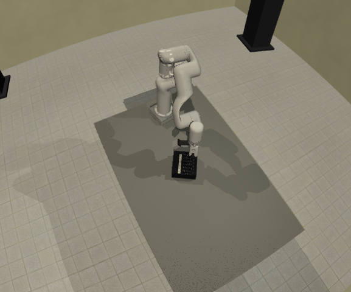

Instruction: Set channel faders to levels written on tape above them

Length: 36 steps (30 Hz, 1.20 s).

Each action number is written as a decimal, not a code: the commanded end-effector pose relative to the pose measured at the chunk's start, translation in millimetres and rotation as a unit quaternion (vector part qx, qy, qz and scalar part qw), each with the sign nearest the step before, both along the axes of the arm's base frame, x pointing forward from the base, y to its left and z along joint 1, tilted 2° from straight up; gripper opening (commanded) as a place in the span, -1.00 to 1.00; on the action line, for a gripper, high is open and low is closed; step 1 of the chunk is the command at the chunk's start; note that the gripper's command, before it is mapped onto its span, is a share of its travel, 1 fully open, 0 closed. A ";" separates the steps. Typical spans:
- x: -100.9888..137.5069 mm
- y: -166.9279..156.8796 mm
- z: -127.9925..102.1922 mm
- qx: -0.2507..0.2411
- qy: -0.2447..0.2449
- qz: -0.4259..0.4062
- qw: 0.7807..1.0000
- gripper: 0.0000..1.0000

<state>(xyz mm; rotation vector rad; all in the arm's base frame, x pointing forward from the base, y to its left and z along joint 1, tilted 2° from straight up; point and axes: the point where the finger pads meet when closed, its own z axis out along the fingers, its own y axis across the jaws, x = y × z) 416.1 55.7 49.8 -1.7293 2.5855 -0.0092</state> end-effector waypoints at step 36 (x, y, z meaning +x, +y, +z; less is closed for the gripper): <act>-0.4 -4.8 -1.7 0.000 -0.002 0.000 1.000 -1.00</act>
